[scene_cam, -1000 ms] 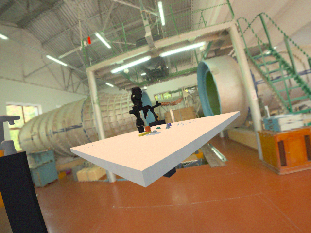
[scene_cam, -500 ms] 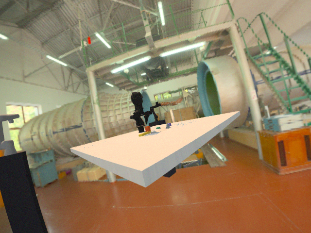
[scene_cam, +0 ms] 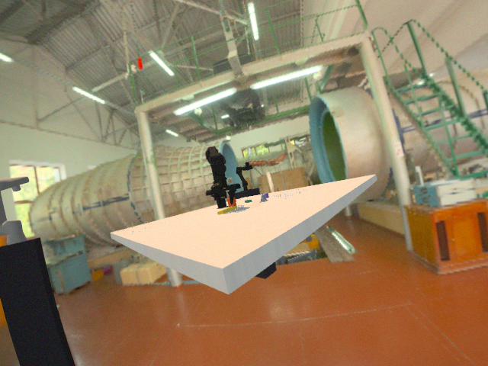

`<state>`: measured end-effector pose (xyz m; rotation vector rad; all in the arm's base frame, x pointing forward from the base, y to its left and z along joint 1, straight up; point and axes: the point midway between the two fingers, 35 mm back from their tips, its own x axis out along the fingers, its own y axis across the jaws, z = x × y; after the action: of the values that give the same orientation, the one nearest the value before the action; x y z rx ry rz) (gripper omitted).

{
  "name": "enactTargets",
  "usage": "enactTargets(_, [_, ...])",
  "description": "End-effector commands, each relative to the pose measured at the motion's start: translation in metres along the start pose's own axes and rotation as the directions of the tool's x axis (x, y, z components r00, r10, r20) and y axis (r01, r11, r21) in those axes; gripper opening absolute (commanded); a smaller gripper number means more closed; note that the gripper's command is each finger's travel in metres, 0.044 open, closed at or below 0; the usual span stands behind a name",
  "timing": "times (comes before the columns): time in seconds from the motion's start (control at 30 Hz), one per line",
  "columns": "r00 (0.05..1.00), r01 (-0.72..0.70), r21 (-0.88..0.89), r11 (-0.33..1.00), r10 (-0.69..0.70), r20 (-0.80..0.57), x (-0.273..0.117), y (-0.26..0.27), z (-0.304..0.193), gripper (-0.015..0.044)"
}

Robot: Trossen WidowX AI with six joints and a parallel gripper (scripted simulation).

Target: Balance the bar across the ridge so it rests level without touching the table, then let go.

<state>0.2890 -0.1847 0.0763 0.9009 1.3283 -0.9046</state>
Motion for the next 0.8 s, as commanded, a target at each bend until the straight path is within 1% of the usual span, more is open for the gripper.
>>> enactTargets(0.0, [1.000, 0.003, -0.005, 1.000, -0.003, -0.010, 0.009, -0.001, -0.003, 0.0315])
enactTargets(0.37, [1.000, 0.003, -0.005, 1.000, -0.003, -0.010, 0.026, -0.002, -0.003, 0.0315])
enactTargets(0.77, [1.000, 0.003, -0.005, 1.000, -0.003, -0.010, 0.026, -0.002, -0.003, 0.0315])
